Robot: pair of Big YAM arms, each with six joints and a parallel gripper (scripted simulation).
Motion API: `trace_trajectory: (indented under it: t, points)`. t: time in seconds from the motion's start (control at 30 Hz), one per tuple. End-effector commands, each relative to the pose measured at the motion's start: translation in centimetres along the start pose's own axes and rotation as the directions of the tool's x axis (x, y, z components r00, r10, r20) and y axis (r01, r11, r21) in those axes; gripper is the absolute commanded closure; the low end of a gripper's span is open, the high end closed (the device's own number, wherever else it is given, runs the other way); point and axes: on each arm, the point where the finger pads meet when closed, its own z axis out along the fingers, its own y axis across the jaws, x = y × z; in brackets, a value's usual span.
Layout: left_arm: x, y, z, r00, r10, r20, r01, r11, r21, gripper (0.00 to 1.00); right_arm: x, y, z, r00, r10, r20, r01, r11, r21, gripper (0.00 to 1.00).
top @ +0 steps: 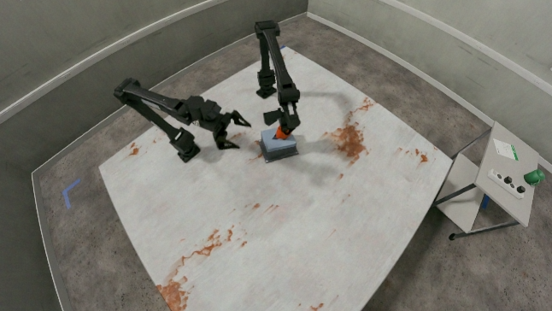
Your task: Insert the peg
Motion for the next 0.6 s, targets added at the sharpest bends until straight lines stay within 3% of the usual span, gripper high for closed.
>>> trace_trajectory:
  t: [0.0, 0.27, 0.57]
  points:
    - [0.0, 0.7, -1.1, 1.0, 0.0, 0.001, 0.0, 1.0, -0.03, 0.54, 0.2, 3.1, -2.4, 1.0, -0.009, 0.013, 0.009, 0.999, -0.038, 0.0]
    - [0.0, 0.8, -1.2, 1.0, 0.0, 0.001, 0.0, 0.999, -0.033, 0.54, 7.6, 12.0, -9.1, 0.998, -0.054, -0.028, 0.042, 0.951, -0.307, 0.0]
    - [0.0, 0.9, -1.3, 1.0, 0.0, 0.001, 0.0, 0.999, -0.036, 0.54, 10.8, 14.6, -11.8, 0.996, -0.077, -0.037, 0.055, 0.912, -0.408, 0.0]
